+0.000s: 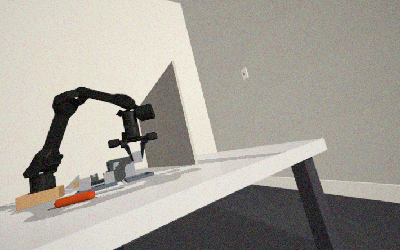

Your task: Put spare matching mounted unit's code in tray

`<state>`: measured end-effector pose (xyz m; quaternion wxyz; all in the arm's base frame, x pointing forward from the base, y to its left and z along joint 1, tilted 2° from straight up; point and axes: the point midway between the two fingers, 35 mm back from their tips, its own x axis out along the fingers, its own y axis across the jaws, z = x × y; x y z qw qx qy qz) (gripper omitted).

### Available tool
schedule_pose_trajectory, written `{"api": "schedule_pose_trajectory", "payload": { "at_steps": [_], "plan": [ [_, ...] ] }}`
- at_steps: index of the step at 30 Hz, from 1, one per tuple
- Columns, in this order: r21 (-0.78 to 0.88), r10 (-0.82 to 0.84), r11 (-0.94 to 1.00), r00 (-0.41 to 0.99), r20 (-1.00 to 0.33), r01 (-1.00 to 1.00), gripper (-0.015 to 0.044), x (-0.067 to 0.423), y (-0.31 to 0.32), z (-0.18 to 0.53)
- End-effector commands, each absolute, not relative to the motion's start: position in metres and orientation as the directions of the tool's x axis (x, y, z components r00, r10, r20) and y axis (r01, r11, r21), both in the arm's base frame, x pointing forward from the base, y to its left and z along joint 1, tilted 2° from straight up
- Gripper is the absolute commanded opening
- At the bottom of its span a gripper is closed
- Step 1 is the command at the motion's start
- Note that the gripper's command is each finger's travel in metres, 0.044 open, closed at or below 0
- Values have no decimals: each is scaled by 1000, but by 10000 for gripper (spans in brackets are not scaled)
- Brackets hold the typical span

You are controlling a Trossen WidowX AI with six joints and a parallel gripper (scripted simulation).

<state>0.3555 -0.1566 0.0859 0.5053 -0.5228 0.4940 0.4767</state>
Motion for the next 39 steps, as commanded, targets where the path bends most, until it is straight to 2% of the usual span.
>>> {"api": "schedule_pose_trajectory", "payload": {
  "at_steps": [1,39],
  "plan": [
    [-56,-35,-5,56,-998,-998,0,355,-157,82],
    [-56,-34,-5,56,-998,-998,0,353,-156,53]
  ]
}}
